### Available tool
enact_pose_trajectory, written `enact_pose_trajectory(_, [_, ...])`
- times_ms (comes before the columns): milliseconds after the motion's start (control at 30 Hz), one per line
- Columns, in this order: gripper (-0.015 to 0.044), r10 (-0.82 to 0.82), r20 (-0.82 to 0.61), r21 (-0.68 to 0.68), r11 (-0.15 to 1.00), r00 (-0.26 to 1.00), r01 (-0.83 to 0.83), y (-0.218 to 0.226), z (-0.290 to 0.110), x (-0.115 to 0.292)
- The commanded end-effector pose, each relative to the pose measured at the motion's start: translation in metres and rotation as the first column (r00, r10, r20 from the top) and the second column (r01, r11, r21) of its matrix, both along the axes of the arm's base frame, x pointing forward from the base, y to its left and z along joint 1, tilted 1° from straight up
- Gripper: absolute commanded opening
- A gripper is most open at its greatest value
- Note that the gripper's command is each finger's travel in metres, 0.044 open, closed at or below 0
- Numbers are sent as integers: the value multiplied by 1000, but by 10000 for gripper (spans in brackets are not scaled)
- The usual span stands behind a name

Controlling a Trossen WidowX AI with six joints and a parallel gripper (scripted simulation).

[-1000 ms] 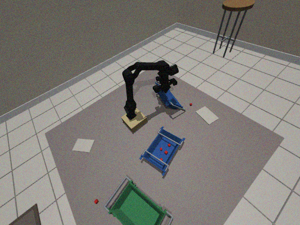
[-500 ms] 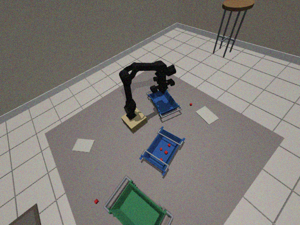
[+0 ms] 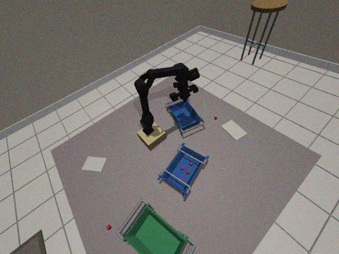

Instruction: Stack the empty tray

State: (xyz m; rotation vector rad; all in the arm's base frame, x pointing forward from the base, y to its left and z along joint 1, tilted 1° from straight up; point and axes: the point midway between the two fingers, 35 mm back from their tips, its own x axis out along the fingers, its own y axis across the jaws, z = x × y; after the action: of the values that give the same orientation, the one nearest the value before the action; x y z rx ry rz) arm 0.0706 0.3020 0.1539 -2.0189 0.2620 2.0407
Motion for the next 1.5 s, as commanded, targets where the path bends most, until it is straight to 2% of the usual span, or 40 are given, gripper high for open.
enact_pose_trajectory(0, [0, 0, 0, 0, 1000, 1000, 0, 0, -1, 0])
enact_pose_trajectory(1167, [0, 0, 0, 0, 1000, 1000, 0, 0, -1, 0])
enact_pose_trajectory(1467, [236, 0, 0, 0, 1000, 1000, 0, 1, 10, 0])
